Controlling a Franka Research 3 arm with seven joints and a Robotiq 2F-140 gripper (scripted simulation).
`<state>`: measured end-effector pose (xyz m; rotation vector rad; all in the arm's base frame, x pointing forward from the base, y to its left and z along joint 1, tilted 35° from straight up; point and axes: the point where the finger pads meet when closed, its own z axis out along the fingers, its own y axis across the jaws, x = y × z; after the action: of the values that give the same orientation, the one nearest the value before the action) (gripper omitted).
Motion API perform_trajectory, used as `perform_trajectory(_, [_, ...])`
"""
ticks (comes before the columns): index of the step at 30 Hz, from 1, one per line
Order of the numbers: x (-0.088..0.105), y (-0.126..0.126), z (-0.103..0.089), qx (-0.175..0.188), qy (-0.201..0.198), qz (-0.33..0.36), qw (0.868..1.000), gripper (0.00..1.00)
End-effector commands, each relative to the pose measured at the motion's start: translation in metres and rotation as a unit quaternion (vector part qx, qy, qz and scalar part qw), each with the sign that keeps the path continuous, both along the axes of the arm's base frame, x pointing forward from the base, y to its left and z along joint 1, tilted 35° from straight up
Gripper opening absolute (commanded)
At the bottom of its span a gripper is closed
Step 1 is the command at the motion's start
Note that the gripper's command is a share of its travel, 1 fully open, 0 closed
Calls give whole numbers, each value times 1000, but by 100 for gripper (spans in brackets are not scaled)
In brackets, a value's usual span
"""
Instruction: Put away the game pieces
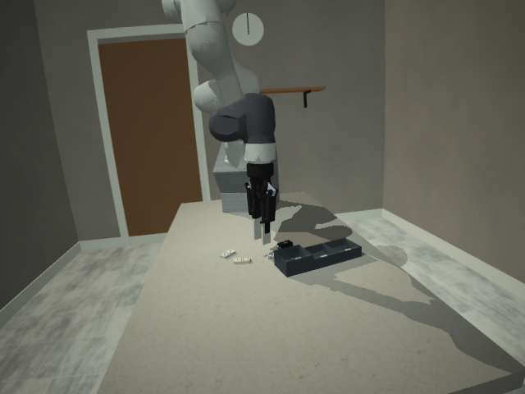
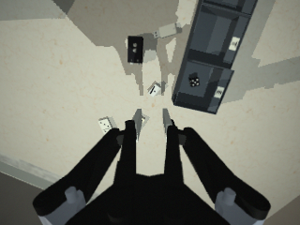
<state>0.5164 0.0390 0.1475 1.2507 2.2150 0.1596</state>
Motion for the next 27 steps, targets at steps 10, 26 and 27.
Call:
perform_trajectory(10, [-39,-72,-12,-59,18,126,990,25])
perform_trajectory(26, [-63,-113,-21,-60,18,129,990,25])
perform_trajectory(27, [-63,-113,-21,-60,18,129,990,25])
